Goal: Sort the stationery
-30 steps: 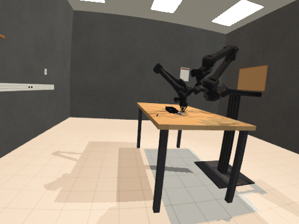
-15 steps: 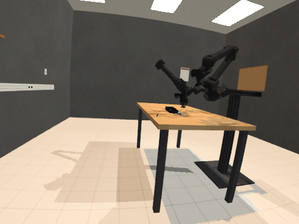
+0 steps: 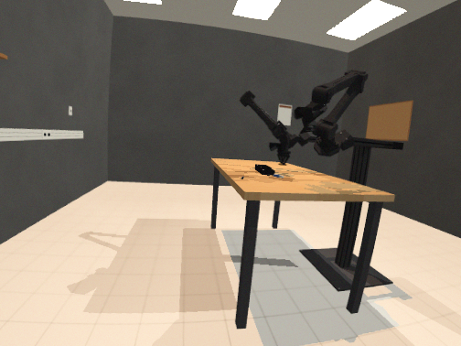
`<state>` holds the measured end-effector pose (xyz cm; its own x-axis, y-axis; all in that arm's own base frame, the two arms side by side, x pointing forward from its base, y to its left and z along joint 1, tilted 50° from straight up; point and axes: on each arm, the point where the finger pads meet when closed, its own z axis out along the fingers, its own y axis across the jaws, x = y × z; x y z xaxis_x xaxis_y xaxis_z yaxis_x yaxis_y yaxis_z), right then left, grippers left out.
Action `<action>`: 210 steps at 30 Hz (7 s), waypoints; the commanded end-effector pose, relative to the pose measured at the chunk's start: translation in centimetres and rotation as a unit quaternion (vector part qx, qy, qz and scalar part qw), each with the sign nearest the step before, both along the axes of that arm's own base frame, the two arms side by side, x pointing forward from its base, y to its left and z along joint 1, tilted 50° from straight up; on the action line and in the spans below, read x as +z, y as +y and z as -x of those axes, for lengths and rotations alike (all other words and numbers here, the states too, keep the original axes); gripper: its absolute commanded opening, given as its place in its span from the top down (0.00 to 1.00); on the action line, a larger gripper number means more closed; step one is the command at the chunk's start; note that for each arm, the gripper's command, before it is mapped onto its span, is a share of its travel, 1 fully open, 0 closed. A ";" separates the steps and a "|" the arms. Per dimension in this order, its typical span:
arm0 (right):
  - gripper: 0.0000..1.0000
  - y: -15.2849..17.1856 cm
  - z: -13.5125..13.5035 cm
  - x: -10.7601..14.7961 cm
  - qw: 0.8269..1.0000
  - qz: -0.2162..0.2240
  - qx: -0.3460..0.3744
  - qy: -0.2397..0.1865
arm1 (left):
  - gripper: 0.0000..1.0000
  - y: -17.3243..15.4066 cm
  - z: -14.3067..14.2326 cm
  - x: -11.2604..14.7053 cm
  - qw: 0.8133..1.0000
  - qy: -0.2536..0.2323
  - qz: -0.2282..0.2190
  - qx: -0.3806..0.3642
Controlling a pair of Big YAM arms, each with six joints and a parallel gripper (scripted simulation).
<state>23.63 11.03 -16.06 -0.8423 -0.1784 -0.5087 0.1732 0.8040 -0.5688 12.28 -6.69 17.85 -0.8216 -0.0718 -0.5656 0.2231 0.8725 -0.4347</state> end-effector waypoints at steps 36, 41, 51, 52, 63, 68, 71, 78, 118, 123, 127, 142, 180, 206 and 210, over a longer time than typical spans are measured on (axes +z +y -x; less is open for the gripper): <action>0.66 1.3 -0.8 0.4 1.000 -0.013 -0.003 -0.010 | 0.00 -0.1 0.2 -0.1 1.000 0.007 0.007 0.010; 0.66 1.3 -0.8 0.4 1.000 -0.013 -0.003 -0.010 | 0.00 -0.1 0.2 -0.1 1.000 0.007 0.007 0.010; 0.66 1.3 -0.9 0.4 1.000 -0.013 -0.003 -0.010 | 0.00 -0.1 0.2 -0.1 1.000 0.007 0.007 0.010; 0.66 1.3 -0.9 0.4 1.000 -0.013 -0.003 -0.010 | 0.00 -0.1 0.2 -0.1 1.000 0.007 0.007 0.010; 0.66 1.3 -0.9 0.4 1.000 -0.013 -0.004 -0.010 | 0.00 -0.1 0.2 -0.1 1.000 0.007 0.007 0.010; 0.66 1.3 -0.9 0.4 1.000 -0.013 -0.004 -0.009 | 0.00 -0.1 0.2 -0.1 1.000 0.007 0.007 0.010; 0.66 1.3 -0.9 0.4 1.000 -0.013 -0.004 -0.009 | 0.00 -0.1 0.2 -0.1 1.000 0.007 0.007 0.010; 0.66 1.3 -0.9 0.4 1.000 -0.012 -0.004 -0.009 | 0.00 -0.1 0.2 -0.1 1.000 0.007 0.007 0.010; 0.66 1.2 -1.0 0.4 1.000 -0.011 -0.005 -0.008 | 0.00 -0.1 0.2 -0.1 1.000 0.007 0.007 0.010; 0.66 1.2 -1.0 0.4 1.000 -0.011 -0.005 -0.008 | 0.00 -0.1 0.2 -0.1 1.000 0.007 0.007 0.010; 0.66 1.1 -2.4 1.1 1.000 -0.014 -0.005 -0.012 | 0.00 -0.1 0.2 -0.1 1.000 0.007 0.007 0.010; 0.66 0.4 -8.2 6.3 0.999 -0.021 -0.023 -0.022 | 0.00 -0.1 0.2 -0.1 1.000 0.007 0.007 0.010; 0.66 -0.5 -10.5 6.3 0.999 -0.019 -0.023 -0.019 | 0.00 -0.1 0.2 -0.1 1.000 0.007 0.007 0.010; 0.66 -2.4 -12.3 4.5 0.999 -0.020 -0.021 -0.022 | 0.00 -0.1 0.2 -0.1 1.000 0.007 0.007 0.010; 0.66 -2.5 -12.4 4.9 0.999 -0.022 -0.023 -0.026 | 0.00 -0.1 0.2 -0.1 1.000 0.007 0.007 0.010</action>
<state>35.07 8.48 -11.69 -0.8313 -0.1283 -0.5408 0.2246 0.8125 -0.5380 12.28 -6.69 17.85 -0.8216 -0.0718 -0.5656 0.2231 0.8725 -0.4347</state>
